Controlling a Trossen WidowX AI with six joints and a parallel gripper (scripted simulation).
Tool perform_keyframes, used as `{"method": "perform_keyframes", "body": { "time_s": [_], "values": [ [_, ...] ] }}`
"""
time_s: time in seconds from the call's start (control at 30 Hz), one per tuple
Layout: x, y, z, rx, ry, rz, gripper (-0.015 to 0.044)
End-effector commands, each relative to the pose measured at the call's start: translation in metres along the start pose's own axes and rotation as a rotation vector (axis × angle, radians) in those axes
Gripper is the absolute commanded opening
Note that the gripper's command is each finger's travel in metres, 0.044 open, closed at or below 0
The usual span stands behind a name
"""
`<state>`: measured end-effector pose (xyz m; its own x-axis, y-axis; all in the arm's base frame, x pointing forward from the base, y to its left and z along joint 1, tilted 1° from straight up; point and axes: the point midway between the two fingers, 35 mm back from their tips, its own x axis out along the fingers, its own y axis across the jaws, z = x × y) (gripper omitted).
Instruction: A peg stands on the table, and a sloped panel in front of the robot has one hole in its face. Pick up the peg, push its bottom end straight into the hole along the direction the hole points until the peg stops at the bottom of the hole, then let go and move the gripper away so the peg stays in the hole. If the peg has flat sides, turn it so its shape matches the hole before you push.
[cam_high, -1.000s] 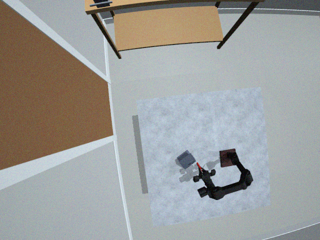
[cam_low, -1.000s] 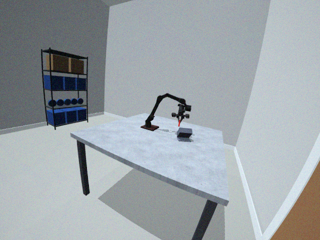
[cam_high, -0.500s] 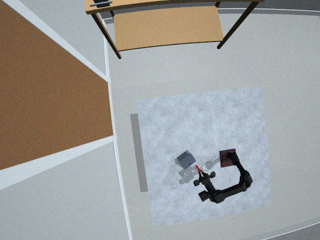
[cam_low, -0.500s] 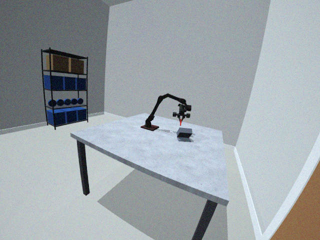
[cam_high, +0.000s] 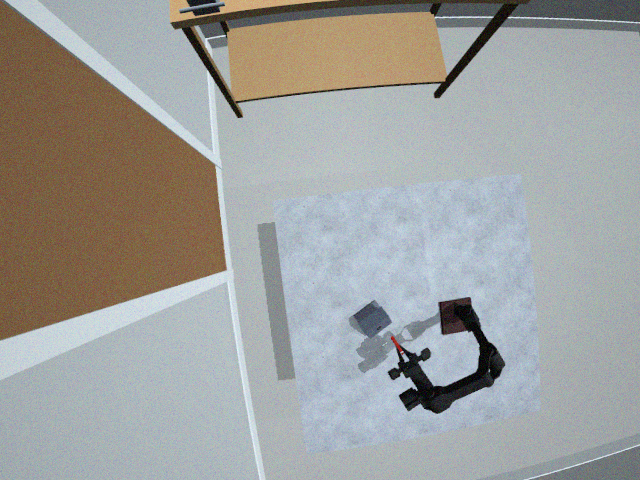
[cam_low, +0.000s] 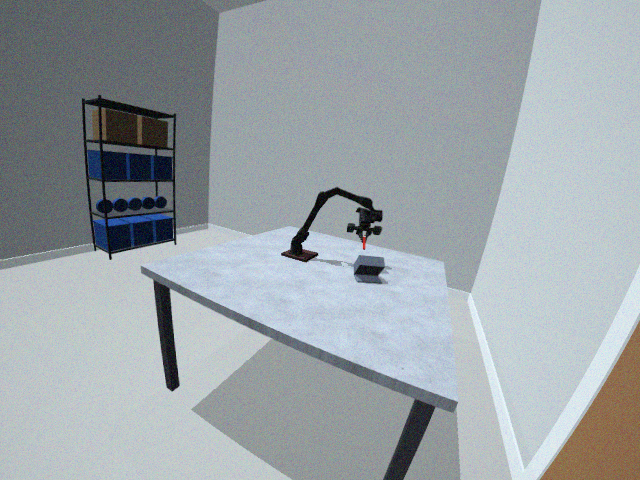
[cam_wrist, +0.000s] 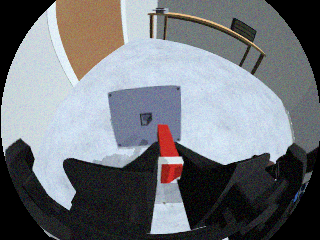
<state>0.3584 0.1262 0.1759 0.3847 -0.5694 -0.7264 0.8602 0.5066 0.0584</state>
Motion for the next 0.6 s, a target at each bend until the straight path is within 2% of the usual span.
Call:
{"method": "perform_keyframes", "body": {
  "time_s": [0.0, 0.57],
  "values": [
    [-0.006, 0.005, -0.003, -0.033, -0.021, 0.019, 0.0],
    [0.004, 0.012, -0.008, -0.078, -0.045, 0.044, 0.0]
  ]
}}
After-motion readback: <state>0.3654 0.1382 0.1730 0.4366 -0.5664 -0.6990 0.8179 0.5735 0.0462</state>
